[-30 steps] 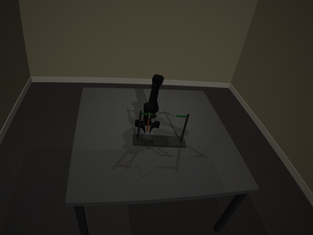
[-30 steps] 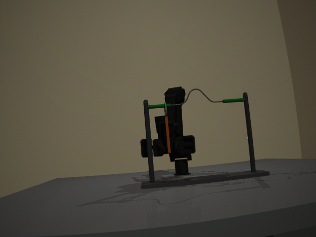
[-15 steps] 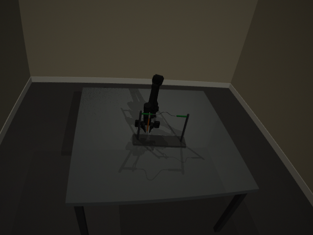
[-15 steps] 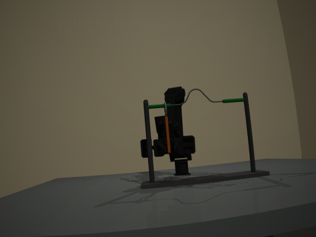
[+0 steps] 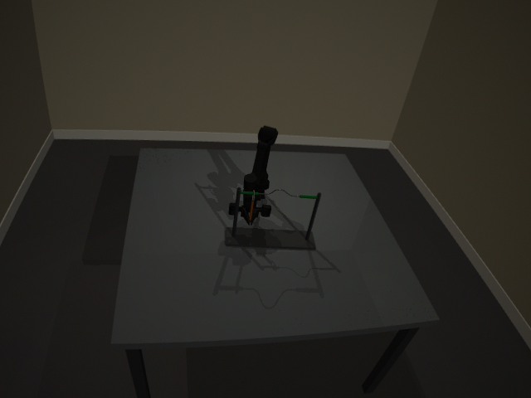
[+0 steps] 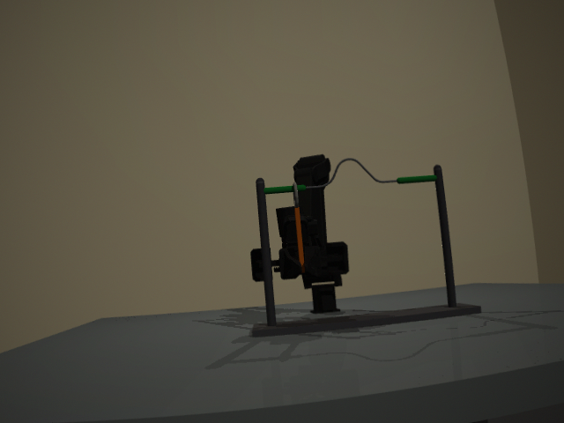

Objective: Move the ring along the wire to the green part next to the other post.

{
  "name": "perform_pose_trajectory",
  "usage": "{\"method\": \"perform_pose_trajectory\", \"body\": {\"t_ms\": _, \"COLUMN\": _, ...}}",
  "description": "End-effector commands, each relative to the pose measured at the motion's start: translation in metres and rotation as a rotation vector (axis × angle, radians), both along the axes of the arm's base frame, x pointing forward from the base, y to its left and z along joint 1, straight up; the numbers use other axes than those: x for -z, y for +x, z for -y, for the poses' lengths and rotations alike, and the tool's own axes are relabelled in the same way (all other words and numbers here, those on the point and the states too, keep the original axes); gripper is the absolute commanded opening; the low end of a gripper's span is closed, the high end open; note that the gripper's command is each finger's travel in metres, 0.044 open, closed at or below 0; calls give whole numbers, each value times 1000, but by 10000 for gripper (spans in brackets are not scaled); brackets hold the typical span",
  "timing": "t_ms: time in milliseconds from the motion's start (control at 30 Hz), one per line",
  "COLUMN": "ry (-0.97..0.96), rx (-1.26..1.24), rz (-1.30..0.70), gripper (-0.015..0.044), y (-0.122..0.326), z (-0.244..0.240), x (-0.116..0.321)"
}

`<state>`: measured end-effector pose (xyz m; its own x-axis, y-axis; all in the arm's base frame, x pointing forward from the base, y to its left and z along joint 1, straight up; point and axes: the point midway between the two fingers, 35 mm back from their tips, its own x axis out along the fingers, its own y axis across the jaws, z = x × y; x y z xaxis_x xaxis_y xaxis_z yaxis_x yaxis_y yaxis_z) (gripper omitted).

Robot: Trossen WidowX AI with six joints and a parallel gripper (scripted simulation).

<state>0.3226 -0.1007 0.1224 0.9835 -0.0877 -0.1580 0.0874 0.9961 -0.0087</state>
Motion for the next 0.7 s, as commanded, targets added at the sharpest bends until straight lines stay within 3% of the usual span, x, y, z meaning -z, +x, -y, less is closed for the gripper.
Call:
{"method": "perform_pose_trajectory", "body": {"t_ms": 0, "ry": 0, "rx": 0, "rz": 0, "gripper": -150, "y": 0, "z": 0, "x": 0}}
{"method": "perform_pose_trajectory", "body": {"t_ms": 667, "ry": -3, "rx": 6, "rz": 0, "gripper": -150, "y": 0, "z": 0, "x": -13}}
